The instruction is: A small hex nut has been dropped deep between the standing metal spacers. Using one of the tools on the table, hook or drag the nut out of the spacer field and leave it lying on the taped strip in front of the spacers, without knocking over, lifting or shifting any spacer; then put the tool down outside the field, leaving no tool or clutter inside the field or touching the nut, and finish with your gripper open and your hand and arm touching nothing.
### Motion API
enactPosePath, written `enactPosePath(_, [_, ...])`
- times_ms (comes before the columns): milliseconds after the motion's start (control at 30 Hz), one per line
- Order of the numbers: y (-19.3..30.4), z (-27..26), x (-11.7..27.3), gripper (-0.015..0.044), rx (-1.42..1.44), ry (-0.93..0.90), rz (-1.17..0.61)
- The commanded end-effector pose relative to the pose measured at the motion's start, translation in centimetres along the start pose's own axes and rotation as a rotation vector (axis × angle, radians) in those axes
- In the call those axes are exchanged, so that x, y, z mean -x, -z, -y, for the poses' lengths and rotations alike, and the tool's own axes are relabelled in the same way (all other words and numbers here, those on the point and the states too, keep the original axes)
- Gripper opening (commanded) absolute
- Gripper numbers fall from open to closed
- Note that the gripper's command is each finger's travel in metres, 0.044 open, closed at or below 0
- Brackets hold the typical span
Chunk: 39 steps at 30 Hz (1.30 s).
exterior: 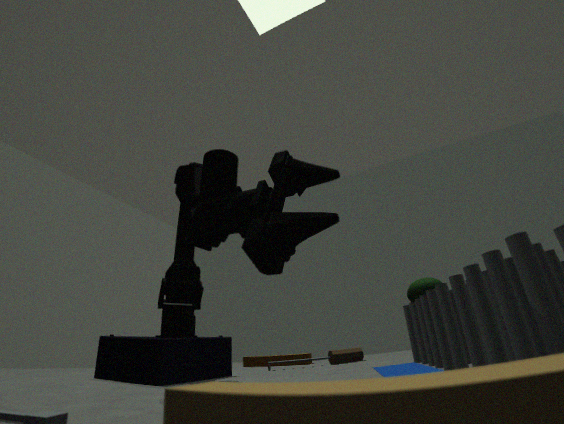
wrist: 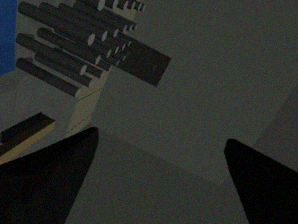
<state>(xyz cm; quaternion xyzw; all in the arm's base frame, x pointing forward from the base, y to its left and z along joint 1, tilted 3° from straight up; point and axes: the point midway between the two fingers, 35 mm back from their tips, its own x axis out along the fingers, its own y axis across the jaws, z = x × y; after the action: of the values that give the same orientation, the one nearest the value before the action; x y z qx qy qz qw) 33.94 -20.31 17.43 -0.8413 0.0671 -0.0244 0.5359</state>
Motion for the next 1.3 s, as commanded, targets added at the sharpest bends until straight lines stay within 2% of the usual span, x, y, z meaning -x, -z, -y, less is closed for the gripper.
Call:
enactPosePath(0, [-0.1,0.0,0.0,0.0426,-0.017,-0.001,0.001])
enactPosePath(33, [-0.3,-0.1,-0.2,0.044,-0.066,-0.005,0.005])
enactPosePath(400, [-5.9,-1.1,-2.2,0.044,-1.16,-0.134,0.025])
enactPosePath(733, [-11.2,-2.0,-3.0,0.044,-2.111,-0.292,-0.092])
enactPosePath(1267, [-11.6,-2.1,-3.0,0.044,-2.172,-0.302,-0.106])
